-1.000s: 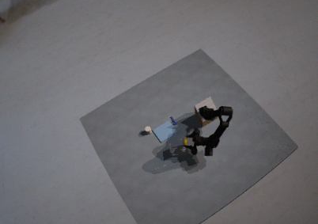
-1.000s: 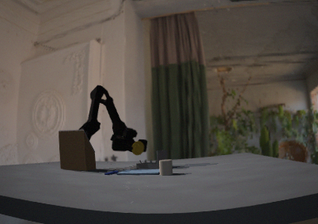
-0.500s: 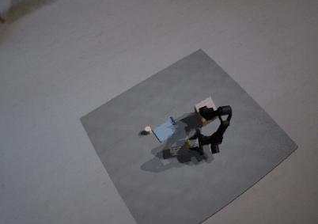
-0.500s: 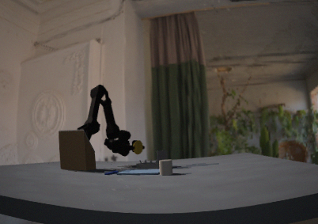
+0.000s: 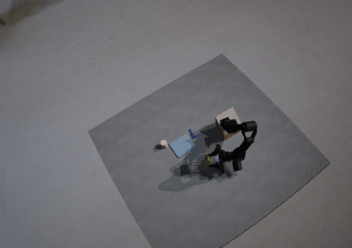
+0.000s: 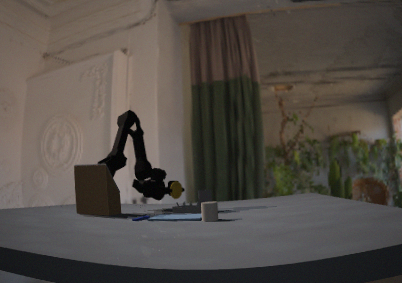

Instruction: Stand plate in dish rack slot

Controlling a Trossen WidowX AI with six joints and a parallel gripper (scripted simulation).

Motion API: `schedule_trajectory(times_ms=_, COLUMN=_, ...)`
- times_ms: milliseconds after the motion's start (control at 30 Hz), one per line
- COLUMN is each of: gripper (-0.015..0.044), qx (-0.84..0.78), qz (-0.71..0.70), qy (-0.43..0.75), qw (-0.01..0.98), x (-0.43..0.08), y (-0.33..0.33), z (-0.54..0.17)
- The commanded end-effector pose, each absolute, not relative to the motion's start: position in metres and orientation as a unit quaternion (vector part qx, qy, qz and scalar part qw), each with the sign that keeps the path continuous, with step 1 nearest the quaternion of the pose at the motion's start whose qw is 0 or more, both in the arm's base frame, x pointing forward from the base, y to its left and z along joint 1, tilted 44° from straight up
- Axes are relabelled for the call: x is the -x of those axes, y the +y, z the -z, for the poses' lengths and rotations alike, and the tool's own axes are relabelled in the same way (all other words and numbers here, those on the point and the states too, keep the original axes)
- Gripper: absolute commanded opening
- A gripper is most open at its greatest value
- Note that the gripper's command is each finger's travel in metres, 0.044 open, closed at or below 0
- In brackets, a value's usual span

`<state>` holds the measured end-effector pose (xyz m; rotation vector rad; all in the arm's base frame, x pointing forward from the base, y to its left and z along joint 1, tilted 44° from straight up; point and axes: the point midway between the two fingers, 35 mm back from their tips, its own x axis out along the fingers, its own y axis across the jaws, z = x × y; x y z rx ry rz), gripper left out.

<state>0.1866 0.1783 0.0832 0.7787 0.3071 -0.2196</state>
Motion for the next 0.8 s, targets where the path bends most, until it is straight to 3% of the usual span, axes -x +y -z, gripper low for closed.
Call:
schedule_trajectory(times_ms=0, gripper=0.0, qx=-0.373, qz=0.108, qy=0.15, qw=0.909, x=-0.19, y=0.181, z=-0.076)
schedule_trajectory(times_ms=767, gripper=0.0, qx=-0.384, qz=0.106, qy=0.147, qw=0.906, x=-0.217, y=0.181, z=-0.061)
